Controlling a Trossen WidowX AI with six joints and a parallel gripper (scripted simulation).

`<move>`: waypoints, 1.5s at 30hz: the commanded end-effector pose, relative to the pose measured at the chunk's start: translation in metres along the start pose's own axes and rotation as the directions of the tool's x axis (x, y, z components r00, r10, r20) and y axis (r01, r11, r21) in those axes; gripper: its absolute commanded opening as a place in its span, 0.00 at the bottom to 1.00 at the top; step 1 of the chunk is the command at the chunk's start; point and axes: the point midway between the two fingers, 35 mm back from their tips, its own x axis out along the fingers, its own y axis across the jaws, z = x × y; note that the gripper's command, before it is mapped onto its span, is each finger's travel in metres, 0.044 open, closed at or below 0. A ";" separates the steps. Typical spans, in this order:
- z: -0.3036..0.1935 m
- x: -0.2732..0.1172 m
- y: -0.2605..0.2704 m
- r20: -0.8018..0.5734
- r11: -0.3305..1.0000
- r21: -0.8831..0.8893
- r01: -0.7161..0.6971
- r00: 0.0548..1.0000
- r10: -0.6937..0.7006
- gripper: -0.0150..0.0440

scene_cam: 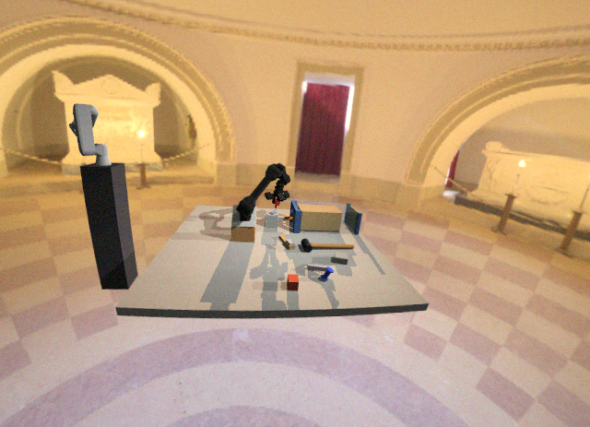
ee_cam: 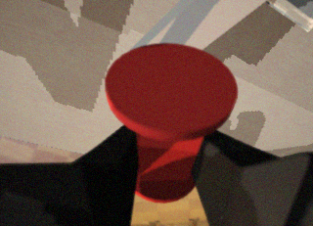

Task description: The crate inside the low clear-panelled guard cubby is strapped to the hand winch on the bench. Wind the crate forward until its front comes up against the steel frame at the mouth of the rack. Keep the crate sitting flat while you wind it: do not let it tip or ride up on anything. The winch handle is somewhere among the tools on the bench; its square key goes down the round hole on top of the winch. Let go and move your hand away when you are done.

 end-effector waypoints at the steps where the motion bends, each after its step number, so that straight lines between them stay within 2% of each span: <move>1: -0.010 0.007 -0.021 -0.007 0.999 -0.018 0.043 0.999 -0.043 0.25; 45: -0.018 0.010 -0.048 -0.008 0.999 -0.019 0.044 0.999 -0.044 0.25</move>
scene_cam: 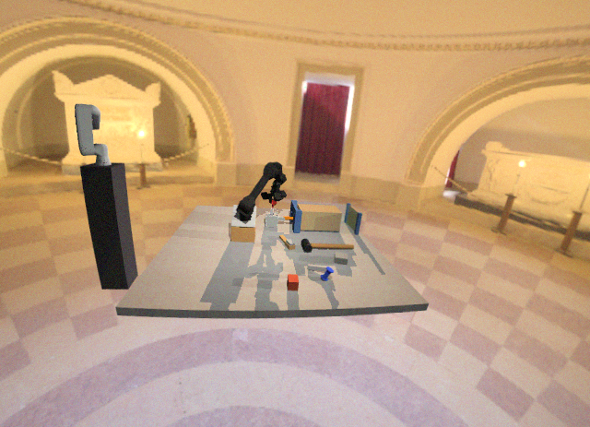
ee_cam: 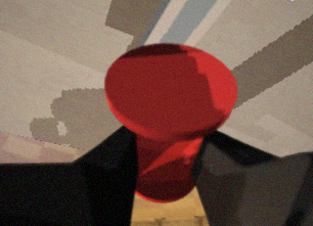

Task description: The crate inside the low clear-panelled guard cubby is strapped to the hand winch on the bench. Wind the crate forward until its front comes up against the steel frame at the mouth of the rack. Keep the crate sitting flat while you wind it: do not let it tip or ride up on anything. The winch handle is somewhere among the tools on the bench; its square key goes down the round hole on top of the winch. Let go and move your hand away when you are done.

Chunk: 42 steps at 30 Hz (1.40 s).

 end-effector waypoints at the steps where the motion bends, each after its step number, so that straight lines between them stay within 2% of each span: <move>1: -0.006 0.005 -0.027 0.004 0.997 -0.032 0.065 0.998 -0.064 0.25; 42: -0.006 0.005 -0.031 0.004 0.997 -0.032 0.065 0.998 -0.065 0.25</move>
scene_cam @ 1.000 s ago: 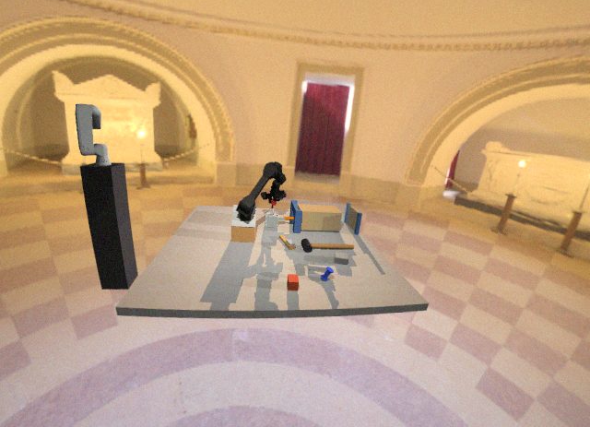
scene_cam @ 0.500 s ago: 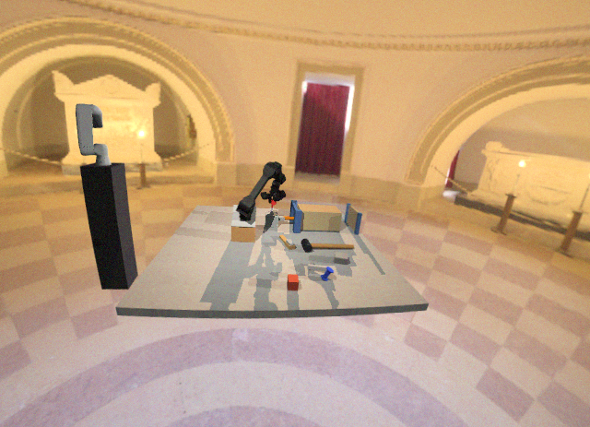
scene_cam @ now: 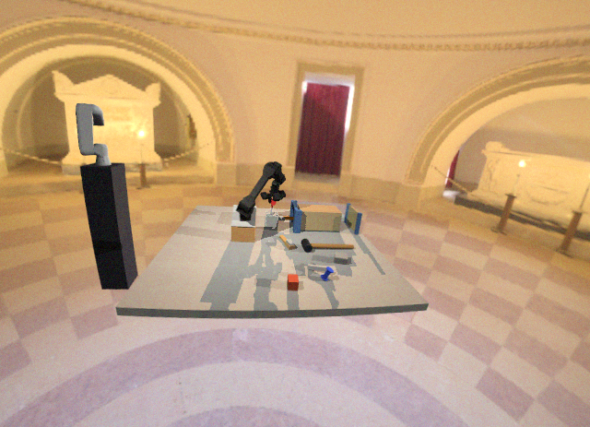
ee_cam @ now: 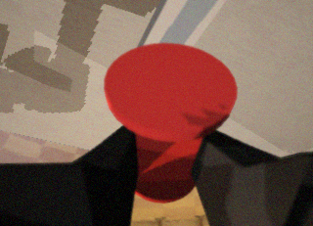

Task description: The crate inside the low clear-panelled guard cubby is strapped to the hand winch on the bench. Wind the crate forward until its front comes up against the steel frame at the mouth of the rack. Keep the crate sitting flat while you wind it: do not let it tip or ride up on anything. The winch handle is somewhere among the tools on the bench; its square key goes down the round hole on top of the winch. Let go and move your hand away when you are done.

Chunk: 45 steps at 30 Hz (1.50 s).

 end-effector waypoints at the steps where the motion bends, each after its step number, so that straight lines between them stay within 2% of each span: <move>1: -0.005 0.004 -0.026 0.007 0.997 -0.030 0.068 0.998 -0.068 0.25; 45: -0.005 0.004 -0.030 0.007 0.997 -0.030 0.068 0.998 -0.068 0.25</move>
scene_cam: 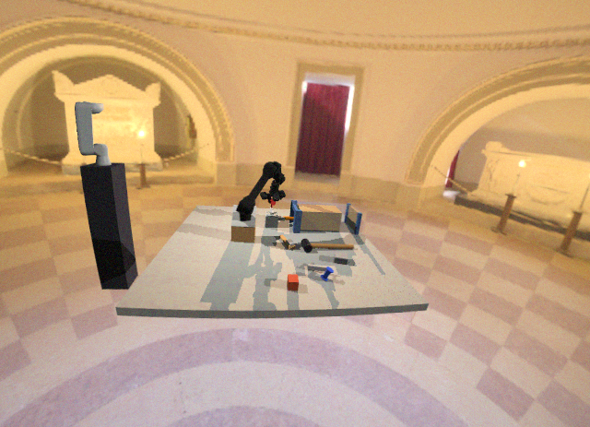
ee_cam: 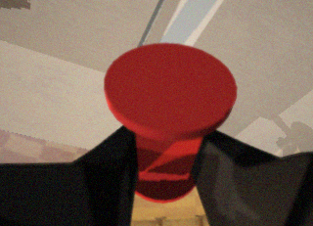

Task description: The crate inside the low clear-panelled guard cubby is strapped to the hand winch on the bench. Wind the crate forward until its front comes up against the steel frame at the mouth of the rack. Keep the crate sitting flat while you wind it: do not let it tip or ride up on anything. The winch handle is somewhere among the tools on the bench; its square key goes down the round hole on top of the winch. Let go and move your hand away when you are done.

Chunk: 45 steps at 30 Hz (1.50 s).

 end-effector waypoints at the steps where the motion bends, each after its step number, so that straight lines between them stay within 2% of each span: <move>1: -0.004 0.005 -0.028 0.009 0.997 -0.031 0.071 0.997 -0.071 0.25; 45: -0.004 0.004 -0.035 0.009 0.997 -0.031 0.071 0.997 -0.071 0.25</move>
